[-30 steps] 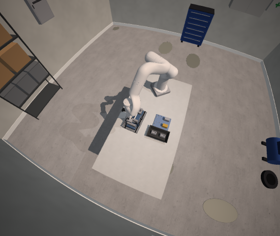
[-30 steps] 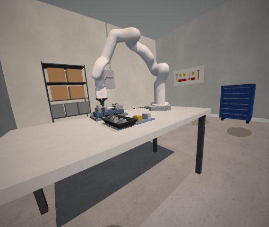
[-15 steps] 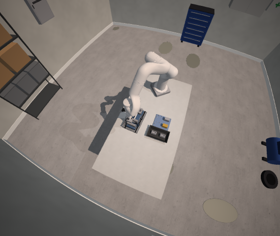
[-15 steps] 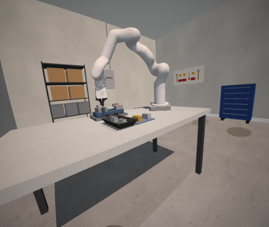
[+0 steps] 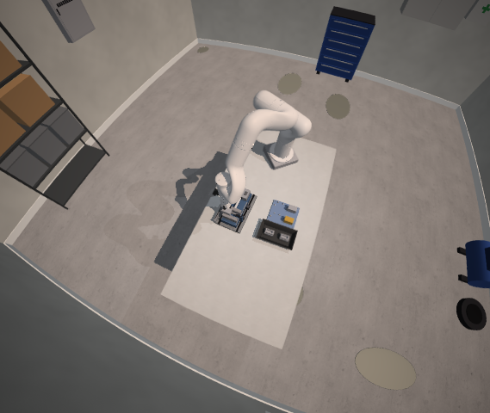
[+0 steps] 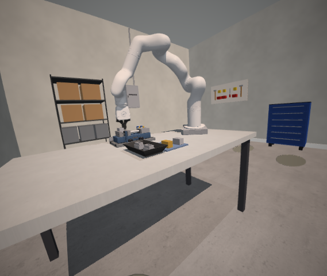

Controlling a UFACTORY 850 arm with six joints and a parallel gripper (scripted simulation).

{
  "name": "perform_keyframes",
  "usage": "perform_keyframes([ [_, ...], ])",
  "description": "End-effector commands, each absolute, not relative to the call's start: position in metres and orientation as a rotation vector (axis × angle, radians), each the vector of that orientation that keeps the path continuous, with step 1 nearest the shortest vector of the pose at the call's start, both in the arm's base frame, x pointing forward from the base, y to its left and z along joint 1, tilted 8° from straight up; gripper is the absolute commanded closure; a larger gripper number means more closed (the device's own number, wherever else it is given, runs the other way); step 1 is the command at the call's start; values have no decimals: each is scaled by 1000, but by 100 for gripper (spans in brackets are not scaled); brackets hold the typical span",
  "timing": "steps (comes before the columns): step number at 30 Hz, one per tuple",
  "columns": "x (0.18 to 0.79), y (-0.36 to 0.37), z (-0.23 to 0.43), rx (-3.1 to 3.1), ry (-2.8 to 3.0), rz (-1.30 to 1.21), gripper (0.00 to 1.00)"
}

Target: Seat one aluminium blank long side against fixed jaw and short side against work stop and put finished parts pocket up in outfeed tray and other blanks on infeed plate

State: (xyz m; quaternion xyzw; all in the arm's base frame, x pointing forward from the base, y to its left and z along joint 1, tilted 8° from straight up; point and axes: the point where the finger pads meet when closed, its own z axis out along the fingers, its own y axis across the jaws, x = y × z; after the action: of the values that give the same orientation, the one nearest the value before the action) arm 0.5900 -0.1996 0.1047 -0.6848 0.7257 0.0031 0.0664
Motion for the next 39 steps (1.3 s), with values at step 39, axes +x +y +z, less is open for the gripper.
perform_keyframes([
  [39, 587, -200, 105, -2063, 2185, -6, 100],
])
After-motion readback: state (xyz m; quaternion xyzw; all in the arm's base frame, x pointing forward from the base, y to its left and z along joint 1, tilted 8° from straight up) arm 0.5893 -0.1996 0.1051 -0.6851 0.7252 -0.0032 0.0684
